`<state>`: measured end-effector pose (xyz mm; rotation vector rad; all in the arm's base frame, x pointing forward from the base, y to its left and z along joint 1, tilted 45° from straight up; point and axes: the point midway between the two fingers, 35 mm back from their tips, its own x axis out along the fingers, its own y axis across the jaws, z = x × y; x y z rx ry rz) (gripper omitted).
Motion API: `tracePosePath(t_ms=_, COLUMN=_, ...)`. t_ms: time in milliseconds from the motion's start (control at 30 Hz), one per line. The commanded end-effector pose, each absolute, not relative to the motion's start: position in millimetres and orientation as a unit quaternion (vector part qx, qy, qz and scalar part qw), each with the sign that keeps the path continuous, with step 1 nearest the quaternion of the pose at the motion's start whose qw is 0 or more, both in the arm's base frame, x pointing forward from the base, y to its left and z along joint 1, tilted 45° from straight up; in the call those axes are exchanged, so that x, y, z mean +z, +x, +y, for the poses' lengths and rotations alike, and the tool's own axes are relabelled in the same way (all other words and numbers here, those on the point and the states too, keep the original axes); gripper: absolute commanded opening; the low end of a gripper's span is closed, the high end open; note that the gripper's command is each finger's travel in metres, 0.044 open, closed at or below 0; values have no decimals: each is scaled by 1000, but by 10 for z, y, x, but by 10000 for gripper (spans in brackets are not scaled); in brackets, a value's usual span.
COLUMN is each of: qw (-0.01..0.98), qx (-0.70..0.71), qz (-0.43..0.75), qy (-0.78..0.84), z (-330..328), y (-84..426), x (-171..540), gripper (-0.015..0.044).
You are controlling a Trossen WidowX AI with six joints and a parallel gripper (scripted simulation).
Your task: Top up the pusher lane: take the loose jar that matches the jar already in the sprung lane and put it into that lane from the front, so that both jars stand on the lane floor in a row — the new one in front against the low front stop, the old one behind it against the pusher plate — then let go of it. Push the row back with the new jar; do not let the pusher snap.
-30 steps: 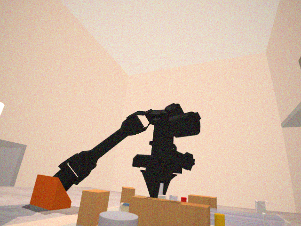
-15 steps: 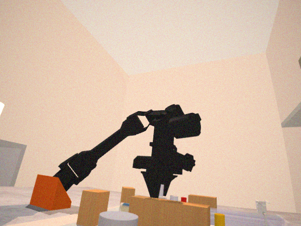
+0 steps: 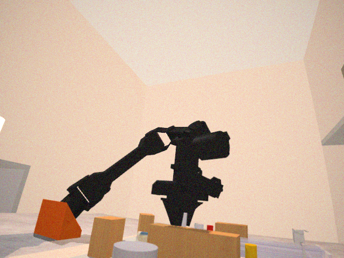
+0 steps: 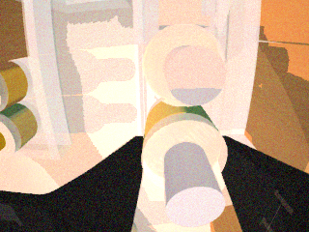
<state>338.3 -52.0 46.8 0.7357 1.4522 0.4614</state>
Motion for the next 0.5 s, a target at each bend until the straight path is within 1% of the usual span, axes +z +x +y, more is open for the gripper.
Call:
tracePosePath(t_ms=0, qw=668, qx=207, qz=636, qy=326, z=-507, y=3420, x=466, gripper=0)
tracePosePath(t_ms=467, qw=668, qx=207, qz=636, qy=326, z=-481, y=3419, x=434, gripper=0)
